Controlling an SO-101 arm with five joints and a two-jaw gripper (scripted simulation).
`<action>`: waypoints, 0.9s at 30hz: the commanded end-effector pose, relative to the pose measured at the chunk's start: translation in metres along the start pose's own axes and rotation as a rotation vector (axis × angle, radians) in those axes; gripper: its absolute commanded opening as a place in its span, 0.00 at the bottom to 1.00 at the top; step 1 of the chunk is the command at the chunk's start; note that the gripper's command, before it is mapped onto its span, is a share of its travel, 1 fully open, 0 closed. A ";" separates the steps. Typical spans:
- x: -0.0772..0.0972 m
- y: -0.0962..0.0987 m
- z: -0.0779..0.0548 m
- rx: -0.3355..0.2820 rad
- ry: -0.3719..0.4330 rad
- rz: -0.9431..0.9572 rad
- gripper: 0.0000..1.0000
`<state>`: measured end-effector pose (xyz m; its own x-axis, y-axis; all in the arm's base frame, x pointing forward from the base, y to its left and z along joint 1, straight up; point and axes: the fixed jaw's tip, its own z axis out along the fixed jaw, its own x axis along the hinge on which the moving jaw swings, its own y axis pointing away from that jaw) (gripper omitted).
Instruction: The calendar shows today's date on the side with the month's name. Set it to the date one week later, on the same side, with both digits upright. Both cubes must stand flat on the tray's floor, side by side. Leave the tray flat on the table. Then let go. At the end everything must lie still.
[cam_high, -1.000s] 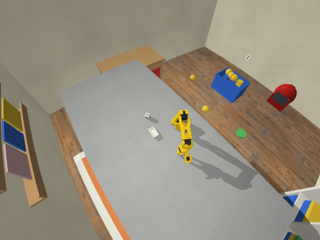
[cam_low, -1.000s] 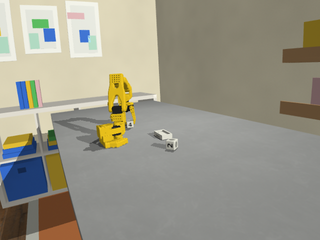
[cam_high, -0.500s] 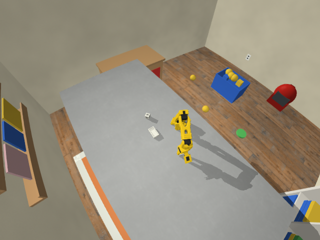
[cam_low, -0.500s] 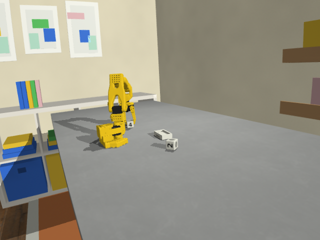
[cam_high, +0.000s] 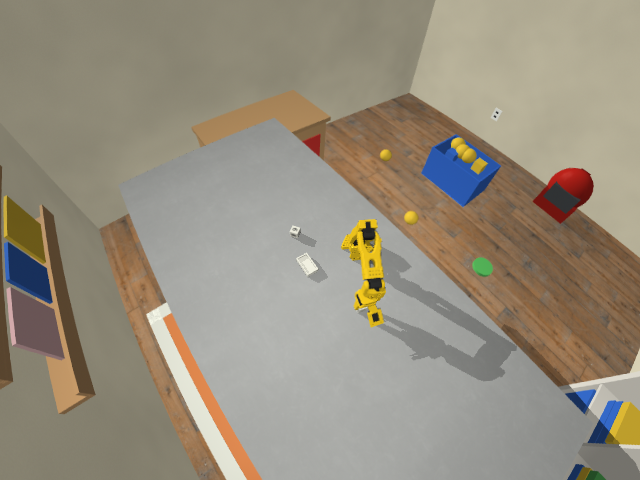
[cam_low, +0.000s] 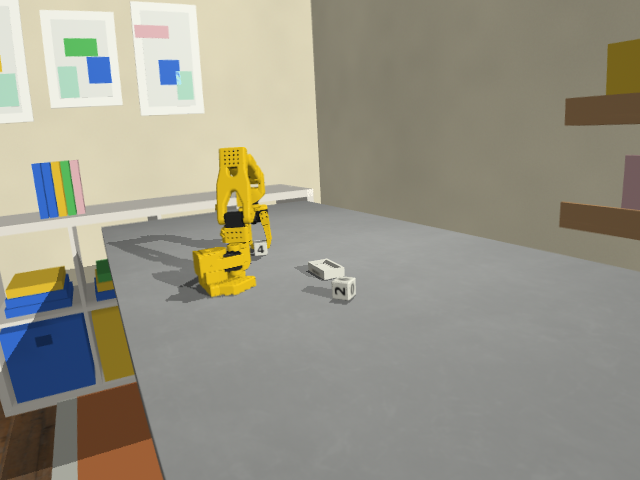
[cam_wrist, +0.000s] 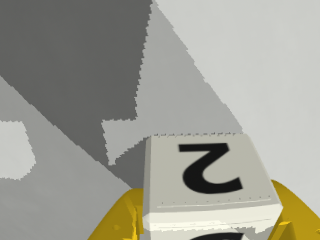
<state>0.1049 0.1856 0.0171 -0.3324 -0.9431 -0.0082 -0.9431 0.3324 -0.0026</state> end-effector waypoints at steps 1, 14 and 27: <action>-0.006 -0.003 -0.006 0.008 -0.038 0.003 0.00; -0.007 -0.002 -0.027 0.007 -0.038 0.003 0.00; -0.004 0.000 -0.054 0.007 -0.038 0.003 0.00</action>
<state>0.1028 0.1821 0.0522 -0.3327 -0.9426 0.0287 -0.9429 0.3329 0.0050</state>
